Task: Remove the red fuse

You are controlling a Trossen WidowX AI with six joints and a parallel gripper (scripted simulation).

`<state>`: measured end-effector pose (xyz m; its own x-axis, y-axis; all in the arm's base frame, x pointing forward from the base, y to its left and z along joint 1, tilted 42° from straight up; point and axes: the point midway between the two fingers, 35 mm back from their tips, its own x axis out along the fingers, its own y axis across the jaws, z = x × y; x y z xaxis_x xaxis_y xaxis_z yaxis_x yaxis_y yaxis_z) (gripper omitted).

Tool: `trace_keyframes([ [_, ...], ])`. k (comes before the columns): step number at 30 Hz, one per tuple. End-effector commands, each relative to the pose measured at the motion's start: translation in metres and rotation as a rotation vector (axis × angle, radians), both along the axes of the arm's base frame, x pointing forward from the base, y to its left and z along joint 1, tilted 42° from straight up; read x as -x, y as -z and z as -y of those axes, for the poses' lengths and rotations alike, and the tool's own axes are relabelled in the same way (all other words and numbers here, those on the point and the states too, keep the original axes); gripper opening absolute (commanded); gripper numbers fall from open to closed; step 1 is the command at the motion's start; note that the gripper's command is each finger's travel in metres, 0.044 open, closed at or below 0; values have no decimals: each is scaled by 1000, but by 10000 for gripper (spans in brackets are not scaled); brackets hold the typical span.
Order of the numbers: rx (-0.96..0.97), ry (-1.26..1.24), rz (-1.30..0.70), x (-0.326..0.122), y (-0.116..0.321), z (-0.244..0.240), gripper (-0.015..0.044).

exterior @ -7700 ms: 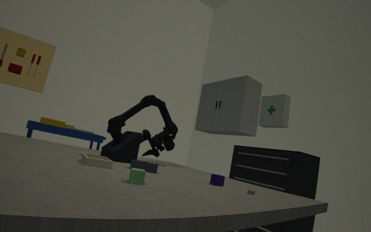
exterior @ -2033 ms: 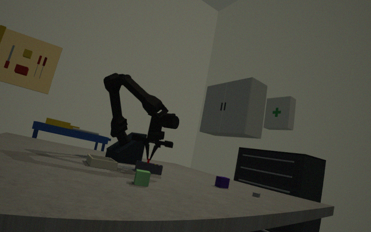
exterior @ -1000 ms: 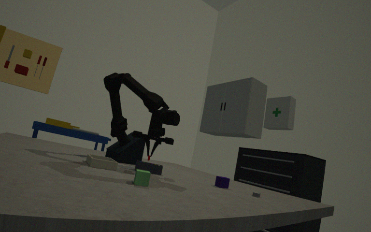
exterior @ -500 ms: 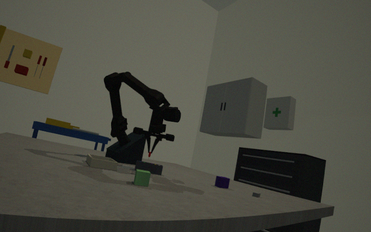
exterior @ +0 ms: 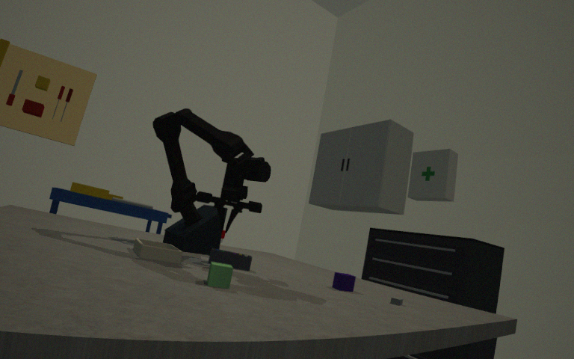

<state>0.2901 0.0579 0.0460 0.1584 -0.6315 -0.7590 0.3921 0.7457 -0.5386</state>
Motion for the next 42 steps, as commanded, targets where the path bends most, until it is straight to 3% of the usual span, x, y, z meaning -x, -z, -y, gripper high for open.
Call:
trace_keyframes([
  [1,-3,-3,1,-9,-22,22,0],
  [22,30,0,11,-3,-116,130,0],
  [42,31,0,12,-6,-102,144,0],
])
